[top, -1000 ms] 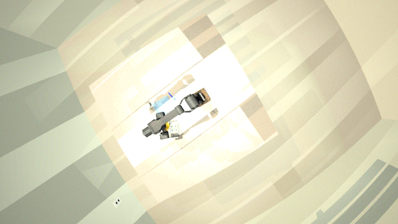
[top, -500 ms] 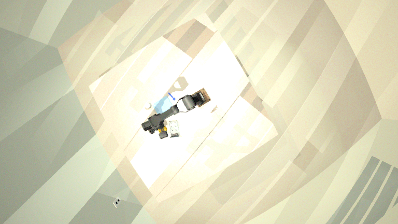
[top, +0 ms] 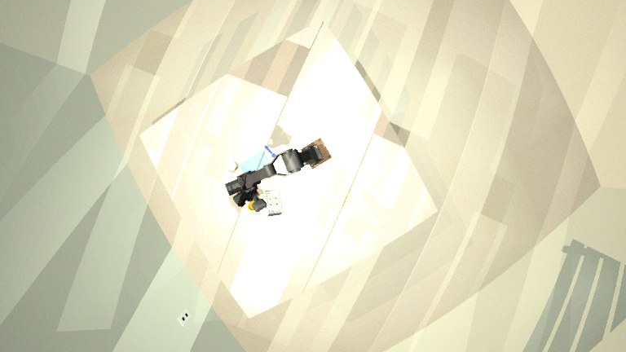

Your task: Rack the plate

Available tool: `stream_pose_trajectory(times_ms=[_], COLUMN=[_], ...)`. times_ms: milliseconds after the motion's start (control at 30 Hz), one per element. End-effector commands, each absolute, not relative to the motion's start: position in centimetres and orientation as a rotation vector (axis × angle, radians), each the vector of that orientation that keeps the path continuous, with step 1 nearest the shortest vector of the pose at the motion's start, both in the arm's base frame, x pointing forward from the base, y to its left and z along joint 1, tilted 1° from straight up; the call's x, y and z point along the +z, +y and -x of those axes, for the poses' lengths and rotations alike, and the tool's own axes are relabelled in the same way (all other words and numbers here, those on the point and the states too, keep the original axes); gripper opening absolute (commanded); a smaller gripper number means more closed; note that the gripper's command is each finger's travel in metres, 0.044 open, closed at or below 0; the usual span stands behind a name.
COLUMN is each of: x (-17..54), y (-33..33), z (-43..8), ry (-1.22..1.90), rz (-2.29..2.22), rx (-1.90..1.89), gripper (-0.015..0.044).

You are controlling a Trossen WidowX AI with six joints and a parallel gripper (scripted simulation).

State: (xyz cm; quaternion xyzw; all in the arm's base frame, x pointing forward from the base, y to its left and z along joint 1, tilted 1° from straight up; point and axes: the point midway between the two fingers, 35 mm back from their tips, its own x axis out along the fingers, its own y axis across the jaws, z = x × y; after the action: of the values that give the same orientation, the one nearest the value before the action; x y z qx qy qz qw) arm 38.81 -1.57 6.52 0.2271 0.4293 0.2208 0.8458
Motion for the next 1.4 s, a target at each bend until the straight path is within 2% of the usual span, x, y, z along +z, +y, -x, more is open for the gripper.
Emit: stream_pose_trajectory(times_ms=[0,467,1000,1367], x=[6.0,5.3,5.7,5.9], y=[-1.6,-1.6,-1.1,-0.6], z=[-38.6,-36.5,-31.4,-29.8], ry=[0.828,0.497,0.105,0.014], rz=[-0.452,-0.291,-0.033,0.022], rx=[0.537,0.764,0.949,0.994], gripper=[0.0,0.0,0.0,0.0])
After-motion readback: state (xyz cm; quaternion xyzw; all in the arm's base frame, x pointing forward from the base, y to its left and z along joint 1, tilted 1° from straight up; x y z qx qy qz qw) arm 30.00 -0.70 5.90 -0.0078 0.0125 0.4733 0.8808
